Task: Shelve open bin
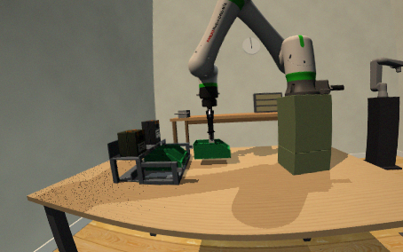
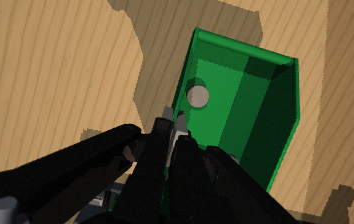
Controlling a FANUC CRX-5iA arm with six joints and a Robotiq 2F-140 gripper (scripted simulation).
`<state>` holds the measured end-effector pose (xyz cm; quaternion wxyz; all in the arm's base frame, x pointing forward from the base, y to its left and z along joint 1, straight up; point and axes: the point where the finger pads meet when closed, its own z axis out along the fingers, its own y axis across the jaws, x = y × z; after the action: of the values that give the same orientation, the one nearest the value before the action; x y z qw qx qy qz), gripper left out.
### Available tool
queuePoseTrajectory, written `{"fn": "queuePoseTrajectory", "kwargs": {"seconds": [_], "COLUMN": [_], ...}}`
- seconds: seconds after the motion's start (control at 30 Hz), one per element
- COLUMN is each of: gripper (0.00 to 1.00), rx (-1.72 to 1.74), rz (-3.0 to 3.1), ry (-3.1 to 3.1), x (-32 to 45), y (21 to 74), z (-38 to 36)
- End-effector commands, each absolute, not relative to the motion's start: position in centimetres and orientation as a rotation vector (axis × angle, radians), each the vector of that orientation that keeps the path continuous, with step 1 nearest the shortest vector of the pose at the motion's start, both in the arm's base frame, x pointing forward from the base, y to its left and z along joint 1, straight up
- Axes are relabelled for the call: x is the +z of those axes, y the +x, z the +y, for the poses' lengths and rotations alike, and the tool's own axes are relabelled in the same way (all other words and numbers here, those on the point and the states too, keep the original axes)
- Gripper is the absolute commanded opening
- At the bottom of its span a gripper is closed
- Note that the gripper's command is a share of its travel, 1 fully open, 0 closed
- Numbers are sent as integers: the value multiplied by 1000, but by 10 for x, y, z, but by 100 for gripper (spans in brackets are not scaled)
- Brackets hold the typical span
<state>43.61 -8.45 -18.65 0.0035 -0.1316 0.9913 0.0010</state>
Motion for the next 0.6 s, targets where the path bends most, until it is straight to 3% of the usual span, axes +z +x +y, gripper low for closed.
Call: {"fn": "queuePoseTrajectory", "kwargs": {"seconds": [0.0,0.57], "gripper": [0,0], "rx": [2,2], "rz": [3107,3104], "ry": [-416,-436], "x": [-187,-187], "y": [433,416], "z": [-75,-27]}}
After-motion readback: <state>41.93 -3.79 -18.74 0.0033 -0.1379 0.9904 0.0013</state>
